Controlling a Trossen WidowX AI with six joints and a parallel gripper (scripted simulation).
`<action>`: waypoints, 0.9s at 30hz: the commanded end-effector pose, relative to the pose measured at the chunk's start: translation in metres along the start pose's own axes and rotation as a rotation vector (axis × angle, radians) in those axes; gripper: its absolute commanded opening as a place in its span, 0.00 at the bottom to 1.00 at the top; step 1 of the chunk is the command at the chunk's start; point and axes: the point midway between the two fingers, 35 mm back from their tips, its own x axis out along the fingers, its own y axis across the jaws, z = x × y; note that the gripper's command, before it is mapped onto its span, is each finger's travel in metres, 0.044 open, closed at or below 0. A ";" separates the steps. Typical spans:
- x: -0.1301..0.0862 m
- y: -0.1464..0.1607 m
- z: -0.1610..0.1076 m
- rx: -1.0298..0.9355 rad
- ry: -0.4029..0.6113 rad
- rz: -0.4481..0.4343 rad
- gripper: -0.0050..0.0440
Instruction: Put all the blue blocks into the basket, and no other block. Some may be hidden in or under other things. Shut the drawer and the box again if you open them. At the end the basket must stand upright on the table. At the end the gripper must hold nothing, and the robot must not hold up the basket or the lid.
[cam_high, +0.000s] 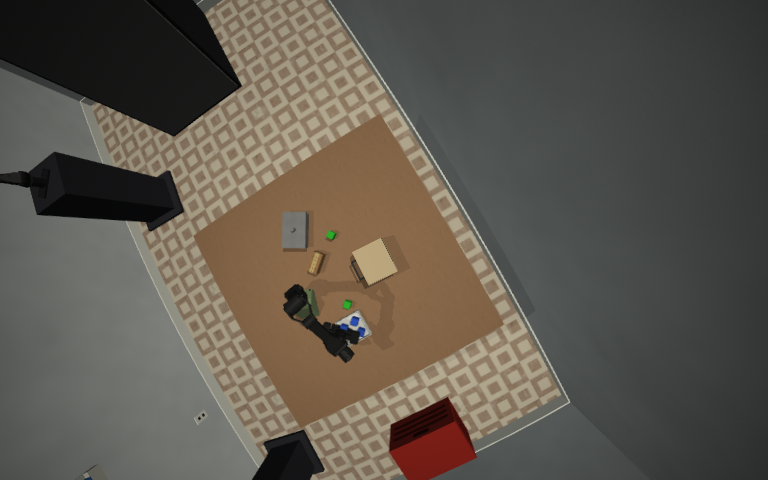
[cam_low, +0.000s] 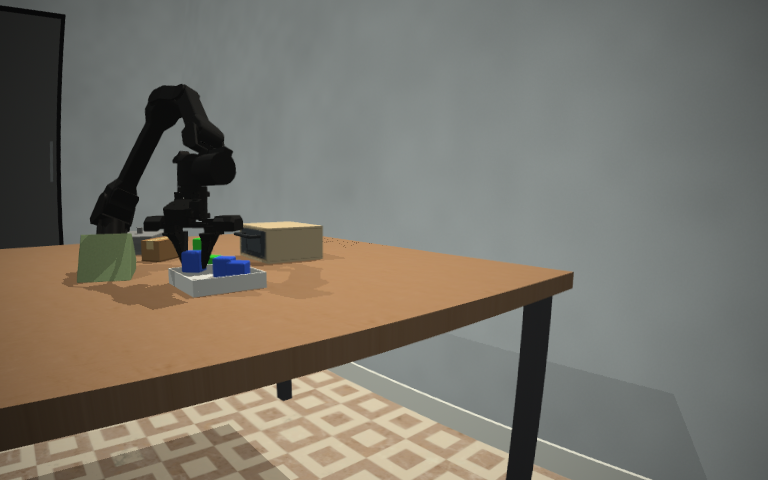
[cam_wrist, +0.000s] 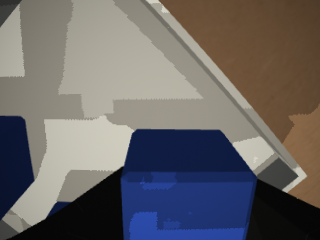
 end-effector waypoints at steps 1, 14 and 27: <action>0.007 -0.002 -0.001 0.006 0.009 -0.009 0.10; 0.016 -0.003 -0.001 0.006 0.009 -0.009 0.10; 0.016 -0.003 -0.001 0.006 0.009 -0.009 0.60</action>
